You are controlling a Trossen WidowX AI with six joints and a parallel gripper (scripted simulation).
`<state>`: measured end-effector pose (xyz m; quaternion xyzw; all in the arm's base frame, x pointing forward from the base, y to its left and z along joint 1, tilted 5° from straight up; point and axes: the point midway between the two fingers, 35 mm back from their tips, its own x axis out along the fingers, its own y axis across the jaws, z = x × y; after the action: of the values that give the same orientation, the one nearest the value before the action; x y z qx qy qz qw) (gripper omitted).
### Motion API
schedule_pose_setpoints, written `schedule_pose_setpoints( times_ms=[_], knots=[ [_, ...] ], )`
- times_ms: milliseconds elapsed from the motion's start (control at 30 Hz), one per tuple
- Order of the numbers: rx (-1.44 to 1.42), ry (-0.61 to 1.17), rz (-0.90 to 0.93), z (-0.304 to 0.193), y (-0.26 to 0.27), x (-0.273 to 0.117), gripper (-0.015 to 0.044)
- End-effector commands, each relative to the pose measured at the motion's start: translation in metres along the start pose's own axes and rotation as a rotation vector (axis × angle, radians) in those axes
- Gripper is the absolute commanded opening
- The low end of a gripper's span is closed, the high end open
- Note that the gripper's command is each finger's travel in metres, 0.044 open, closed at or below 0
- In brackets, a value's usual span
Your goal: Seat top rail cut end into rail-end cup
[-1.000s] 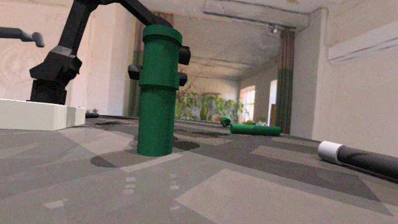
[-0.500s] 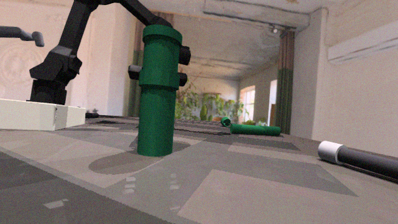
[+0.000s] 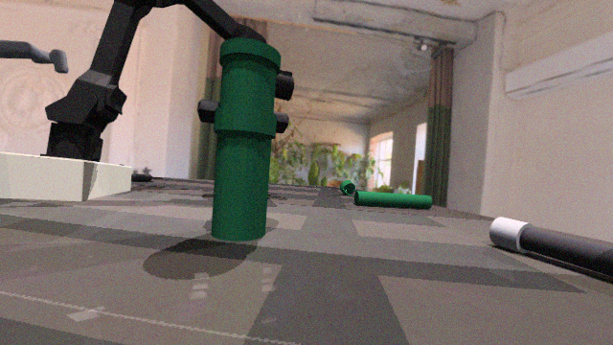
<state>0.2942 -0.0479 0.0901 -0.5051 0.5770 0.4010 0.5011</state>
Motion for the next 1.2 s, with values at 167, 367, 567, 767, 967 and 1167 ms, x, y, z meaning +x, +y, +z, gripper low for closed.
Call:
schedule_pose_setpoints(
  times_ms=[167, 367, 567, 767, 967, 1167],
  knots=[
    [-0.005, 0.011, -0.005, -0.0034, -0.0017, -0.0018, 0.0],
    [-0.004, 0.01, -0.004, -0.003, -0.0014, -0.0017, 0.0],
    [-0.001, 0.0, -0.001, -0.0005, -0.0004, -0.0004, 0.0],
    [-0.001, 0.001, -0.001, -0.0016, -0.0004, -0.0001, 0.0],
    [-0.001, 0.001, -0.001, -0.0054, -0.0007, 0.0008, 0.0],
    [-0.001, 0.001, -0.001, -0.0093, -0.0009, 0.0015, 0.0]
  ],
)
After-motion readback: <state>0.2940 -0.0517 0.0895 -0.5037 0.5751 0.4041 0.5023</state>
